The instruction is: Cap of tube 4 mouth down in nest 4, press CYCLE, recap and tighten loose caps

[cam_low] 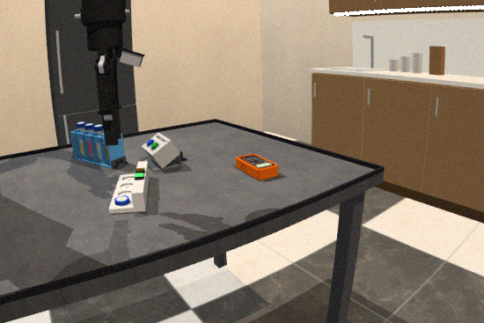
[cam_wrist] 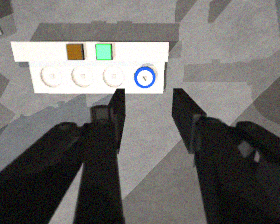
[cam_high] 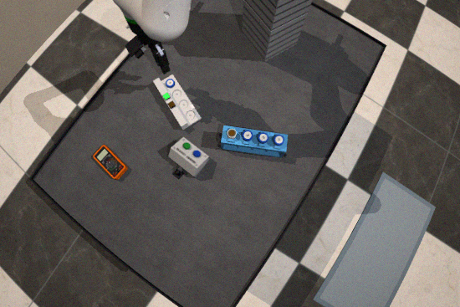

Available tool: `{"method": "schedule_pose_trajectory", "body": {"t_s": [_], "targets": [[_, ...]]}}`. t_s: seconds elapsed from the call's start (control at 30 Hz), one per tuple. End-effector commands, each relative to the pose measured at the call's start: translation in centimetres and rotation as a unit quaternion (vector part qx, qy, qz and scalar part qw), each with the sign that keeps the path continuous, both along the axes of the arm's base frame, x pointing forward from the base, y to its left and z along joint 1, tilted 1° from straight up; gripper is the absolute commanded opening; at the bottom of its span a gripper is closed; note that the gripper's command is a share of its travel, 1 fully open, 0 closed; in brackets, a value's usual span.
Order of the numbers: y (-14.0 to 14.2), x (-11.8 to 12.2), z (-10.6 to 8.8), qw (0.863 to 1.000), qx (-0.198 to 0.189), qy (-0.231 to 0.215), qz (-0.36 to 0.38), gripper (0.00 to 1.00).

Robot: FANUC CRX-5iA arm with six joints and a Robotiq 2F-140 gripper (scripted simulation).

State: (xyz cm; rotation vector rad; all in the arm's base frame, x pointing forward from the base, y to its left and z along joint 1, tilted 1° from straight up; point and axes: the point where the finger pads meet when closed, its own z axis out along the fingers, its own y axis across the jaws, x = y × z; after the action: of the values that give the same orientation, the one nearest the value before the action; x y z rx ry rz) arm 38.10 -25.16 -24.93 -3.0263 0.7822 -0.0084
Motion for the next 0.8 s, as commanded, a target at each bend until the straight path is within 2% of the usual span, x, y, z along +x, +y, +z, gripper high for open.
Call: {"method": "schedule_pose_trajectory", "body": {"t_s": [0.0,0.23,0.3,0.77], "targets": [[0.0,0.0,-1.3,1.000,0.000,0.000,0.000,0.36],[0.1,0.1,-4.8,1.000,0.000,0.000,0.000,0.36],[0.1,0.1,-4.8,1.000,0.000,0.000,0.000,0.36],[0.1,0.1,-11.8,1.000,0.000,0.000,0.000,0.36]]}}
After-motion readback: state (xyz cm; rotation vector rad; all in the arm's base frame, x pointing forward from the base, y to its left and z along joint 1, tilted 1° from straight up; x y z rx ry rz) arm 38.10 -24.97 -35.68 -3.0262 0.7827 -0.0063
